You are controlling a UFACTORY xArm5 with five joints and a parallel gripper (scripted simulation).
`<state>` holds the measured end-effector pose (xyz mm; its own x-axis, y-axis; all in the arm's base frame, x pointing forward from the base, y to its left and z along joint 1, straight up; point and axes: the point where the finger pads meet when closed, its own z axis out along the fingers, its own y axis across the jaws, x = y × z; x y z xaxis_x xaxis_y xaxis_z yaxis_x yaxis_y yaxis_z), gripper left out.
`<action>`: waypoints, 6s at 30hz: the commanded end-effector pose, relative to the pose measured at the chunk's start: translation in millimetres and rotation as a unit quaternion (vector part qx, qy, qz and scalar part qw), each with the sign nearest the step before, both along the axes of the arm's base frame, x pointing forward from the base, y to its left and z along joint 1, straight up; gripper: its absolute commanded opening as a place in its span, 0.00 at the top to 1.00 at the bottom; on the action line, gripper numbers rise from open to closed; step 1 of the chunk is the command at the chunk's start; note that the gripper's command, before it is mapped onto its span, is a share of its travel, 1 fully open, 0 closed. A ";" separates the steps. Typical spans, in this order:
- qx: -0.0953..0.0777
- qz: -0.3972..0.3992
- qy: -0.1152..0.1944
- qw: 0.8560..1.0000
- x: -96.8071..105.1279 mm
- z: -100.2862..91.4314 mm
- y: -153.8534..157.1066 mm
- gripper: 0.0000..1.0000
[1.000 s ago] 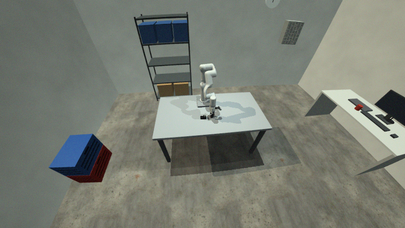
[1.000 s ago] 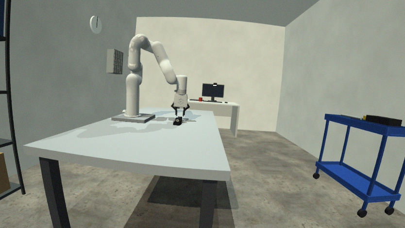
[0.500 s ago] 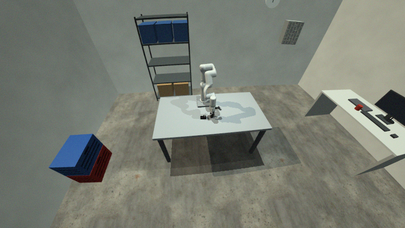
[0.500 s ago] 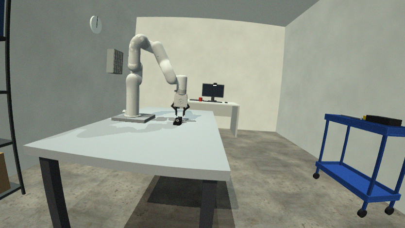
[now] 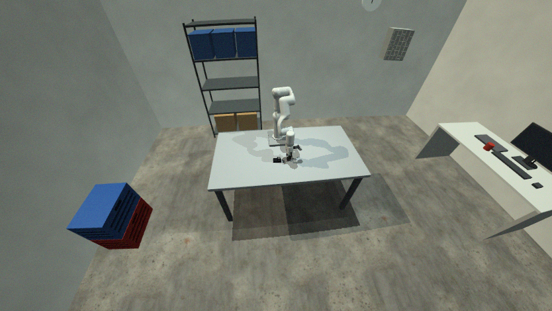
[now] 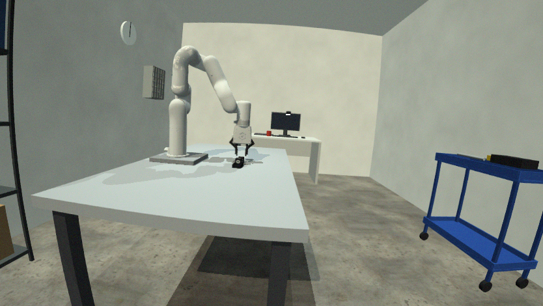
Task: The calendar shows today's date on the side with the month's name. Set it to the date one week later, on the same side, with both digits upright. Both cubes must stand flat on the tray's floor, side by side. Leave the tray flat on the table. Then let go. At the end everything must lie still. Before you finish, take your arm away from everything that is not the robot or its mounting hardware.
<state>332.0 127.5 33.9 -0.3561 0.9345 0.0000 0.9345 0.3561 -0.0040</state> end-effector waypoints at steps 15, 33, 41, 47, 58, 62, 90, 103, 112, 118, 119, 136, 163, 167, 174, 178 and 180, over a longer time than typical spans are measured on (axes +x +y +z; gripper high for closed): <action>0.001 0.000 -0.001 1.000 1.1 0.9 0.4 0.51; 0.001 0.000 -0.001 1.000 1.1 0.9 0.4 0.51; 0.001 0.000 -0.001 1.000 1.1 0.9 0.4 0.51; 0.001 0.000 -0.001 1.000 1.1 0.8 0.4 0.51; 0.001 0.000 -0.001 1.000 0.9 -9.6 0.3 0.51; 0.001 0.000 -0.001 1.000 0.9 -13.1 0.3 0.51; 0.001 0.000 -0.001 1.000 0.9 -27.2 0.2 0.51; 0.001 0.000 -0.001 1.000 0.9 -27.2 0.2 0.51; 0.001 0.000 -0.001 1.000 0.9 -27.2 0.2 0.51; 0.001 0.000 -0.001 1.000 0.9 -27.2 0.2 0.71; 0.001 0.000 -0.001 1.000 0.9 -27.2 0.2 0.71; 0.001 0.000 -0.001 1.000 0.9 -27.2 0.2 0.71; 0.001 0.000 -0.002 1.000 1.0 37.2 0.7 0.71; 0.001 0.000 -0.002 1.000 1.0 61.3 0.9 0.71; 0.001 0.000 -0.002 1.000 1.0 71.7 0.9 0.71; 0.001 0.000 -0.002 1.000 1.0 71.7 0.9 0.71; 0.001 0.000 -0.002 1.000 1.0 71.7 0.9 0.71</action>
